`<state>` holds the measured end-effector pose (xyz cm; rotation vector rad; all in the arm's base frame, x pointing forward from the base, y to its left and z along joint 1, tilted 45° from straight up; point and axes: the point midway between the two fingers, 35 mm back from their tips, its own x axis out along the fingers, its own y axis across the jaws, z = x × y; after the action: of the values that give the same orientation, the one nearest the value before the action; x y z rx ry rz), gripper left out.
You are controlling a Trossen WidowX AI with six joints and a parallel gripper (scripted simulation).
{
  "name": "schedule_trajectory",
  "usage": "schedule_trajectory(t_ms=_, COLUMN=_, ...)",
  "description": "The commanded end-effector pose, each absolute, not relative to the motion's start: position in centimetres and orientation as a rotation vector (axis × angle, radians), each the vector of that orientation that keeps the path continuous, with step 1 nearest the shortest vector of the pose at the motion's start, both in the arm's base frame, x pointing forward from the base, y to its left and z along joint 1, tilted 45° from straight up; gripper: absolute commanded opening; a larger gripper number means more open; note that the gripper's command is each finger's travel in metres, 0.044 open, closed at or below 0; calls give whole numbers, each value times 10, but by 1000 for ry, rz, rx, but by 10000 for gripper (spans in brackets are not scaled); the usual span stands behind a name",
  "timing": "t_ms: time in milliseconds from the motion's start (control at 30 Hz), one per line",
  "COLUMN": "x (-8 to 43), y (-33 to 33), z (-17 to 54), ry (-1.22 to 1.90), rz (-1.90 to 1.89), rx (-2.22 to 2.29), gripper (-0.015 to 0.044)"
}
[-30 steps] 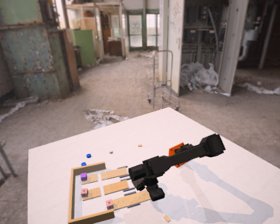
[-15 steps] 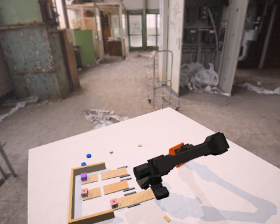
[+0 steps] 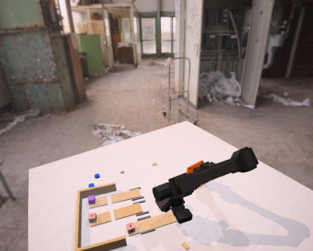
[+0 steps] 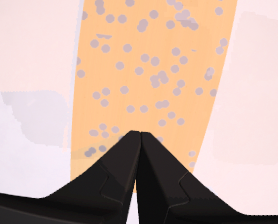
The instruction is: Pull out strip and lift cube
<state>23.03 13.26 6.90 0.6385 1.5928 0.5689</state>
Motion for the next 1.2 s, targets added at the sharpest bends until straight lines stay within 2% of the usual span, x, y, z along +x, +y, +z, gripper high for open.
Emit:
schedule_trajectory(t_ms=0, x=214, y=137, z=65, ry=1631, rz=576, rx=642, gripper=0)
schedule_trajectory(t_ms=1167, x=205, y=137, z=66, ry=1632, rz=575, rx=642, gripper=0)
